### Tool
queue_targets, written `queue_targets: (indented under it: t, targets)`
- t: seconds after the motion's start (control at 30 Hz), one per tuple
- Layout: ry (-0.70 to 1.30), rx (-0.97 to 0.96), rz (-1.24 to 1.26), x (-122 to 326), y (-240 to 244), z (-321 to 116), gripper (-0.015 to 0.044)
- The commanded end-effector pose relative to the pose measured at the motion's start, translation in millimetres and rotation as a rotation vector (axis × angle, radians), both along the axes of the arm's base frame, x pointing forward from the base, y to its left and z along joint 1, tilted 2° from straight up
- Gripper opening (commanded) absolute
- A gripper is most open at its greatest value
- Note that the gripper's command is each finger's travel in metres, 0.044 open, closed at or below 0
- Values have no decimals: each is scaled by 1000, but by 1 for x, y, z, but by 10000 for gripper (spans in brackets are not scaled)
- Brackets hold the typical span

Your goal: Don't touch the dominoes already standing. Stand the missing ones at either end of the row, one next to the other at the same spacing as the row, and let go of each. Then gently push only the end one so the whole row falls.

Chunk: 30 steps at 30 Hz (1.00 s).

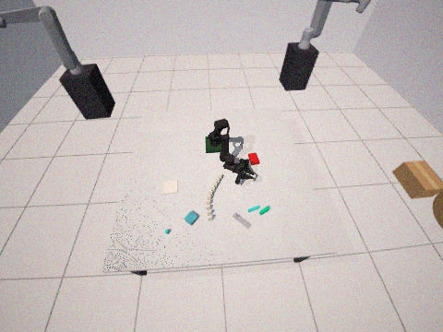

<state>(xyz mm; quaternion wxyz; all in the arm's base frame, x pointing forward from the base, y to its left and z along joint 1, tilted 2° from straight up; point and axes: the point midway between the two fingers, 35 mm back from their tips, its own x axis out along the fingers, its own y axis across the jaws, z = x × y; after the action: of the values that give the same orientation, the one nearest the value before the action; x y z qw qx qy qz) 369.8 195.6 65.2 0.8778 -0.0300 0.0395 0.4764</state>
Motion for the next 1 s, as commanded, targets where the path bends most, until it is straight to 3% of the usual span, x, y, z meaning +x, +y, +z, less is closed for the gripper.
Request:
queue_targets:
  t: [0.0, 0.37, 0.77, 0.97]
  targets:
    - [0, 2, 2, 2, 2, -11, 107]
    - [-2, 1, 2, 1, 3, -44, 107]
    - [-2, 1, 2, 0, 3, -46, 107]
    - [-2, 1, 2, 0, 3, -46, 265]
